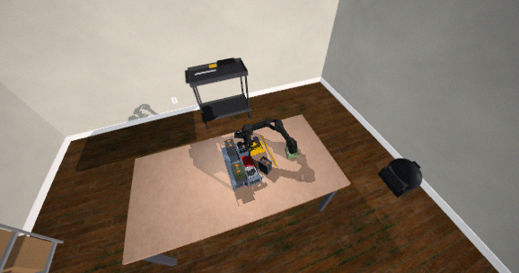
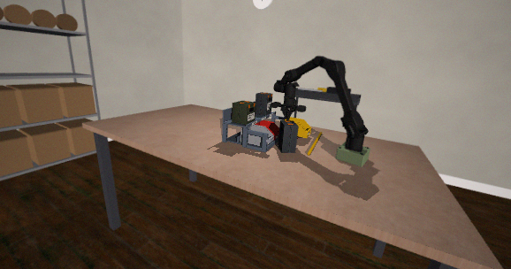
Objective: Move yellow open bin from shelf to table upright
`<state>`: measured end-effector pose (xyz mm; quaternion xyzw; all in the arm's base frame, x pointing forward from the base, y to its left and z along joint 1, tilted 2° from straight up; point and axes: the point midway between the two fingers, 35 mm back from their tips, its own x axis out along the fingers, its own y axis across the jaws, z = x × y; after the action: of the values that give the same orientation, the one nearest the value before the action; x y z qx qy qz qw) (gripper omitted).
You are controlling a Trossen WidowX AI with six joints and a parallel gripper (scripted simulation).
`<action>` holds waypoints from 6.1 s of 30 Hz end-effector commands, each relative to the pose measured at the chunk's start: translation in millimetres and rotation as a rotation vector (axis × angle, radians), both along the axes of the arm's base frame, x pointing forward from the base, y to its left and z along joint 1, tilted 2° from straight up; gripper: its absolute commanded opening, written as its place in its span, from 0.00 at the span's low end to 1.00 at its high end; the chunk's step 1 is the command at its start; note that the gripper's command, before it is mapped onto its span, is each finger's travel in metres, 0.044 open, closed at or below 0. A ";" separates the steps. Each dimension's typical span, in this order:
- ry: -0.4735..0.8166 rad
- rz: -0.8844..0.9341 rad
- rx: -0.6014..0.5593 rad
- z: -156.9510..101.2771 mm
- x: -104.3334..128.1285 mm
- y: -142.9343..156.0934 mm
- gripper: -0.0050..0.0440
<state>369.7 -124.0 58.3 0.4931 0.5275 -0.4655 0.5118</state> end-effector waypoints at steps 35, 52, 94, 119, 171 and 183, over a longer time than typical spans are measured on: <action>-0.030 0.000 -0.013 15.2 3.4 -1.4 0.10; -0.028 0.000 -0.012 14.9 -5.7 -2.1 0.10; -0.028 0.000 -0.014 -7.7 -10.9 -1.2 0.10; -0.030 -0.002 -0.012 -10.4 -10.6 -1.1 0.10; -0.029 -0.001 -0.013 -10.8 -10.8 -1.1 0.10; -0.027 0.000 -0.014 -11.2 -10.9 -1.2 0.10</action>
<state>355.3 -123.5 37.8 0.4941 0.5264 -0.4661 0.5115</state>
